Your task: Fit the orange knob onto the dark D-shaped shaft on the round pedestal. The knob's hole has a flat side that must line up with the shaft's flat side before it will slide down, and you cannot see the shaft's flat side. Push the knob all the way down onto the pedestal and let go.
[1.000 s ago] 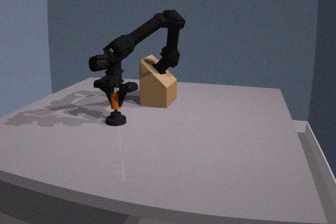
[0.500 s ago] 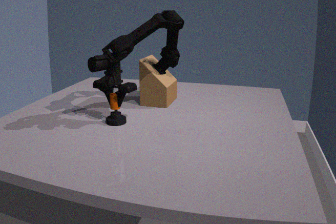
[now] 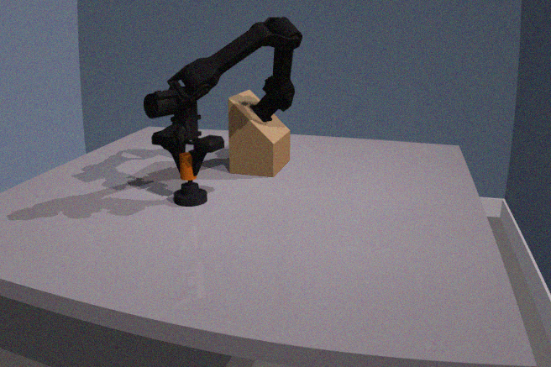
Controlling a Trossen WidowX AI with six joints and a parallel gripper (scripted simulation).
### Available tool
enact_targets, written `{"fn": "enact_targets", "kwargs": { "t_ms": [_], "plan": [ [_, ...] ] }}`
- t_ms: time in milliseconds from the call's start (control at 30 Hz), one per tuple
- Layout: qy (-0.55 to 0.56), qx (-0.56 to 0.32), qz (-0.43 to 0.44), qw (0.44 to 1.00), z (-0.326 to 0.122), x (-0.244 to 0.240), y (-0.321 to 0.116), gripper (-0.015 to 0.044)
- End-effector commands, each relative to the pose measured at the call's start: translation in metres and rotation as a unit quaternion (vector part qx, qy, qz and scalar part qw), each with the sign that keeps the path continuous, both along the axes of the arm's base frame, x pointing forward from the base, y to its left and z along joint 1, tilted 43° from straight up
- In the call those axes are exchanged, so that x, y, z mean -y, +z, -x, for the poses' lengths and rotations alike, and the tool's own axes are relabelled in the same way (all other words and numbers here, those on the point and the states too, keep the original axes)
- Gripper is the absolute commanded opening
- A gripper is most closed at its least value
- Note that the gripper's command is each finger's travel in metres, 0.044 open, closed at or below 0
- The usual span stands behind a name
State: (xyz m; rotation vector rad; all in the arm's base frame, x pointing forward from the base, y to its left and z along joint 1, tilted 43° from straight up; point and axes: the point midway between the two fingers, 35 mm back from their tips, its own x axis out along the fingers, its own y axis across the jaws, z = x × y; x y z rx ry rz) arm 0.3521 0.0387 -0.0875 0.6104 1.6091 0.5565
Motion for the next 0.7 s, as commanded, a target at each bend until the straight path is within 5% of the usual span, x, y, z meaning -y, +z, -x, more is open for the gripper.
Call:
{"fn": "enact_targets", "kwargs": {
  "t_ms": [0,667],
  "plan": [
    [-0.004,-0.001,0.000,1.000,0.0002,0.0009,0.0005,0.0000],
    [-0.004,-0.001,-0.001,1.000,0.0040,-0.0015,-0.0010,0.0000]
  ]
}}
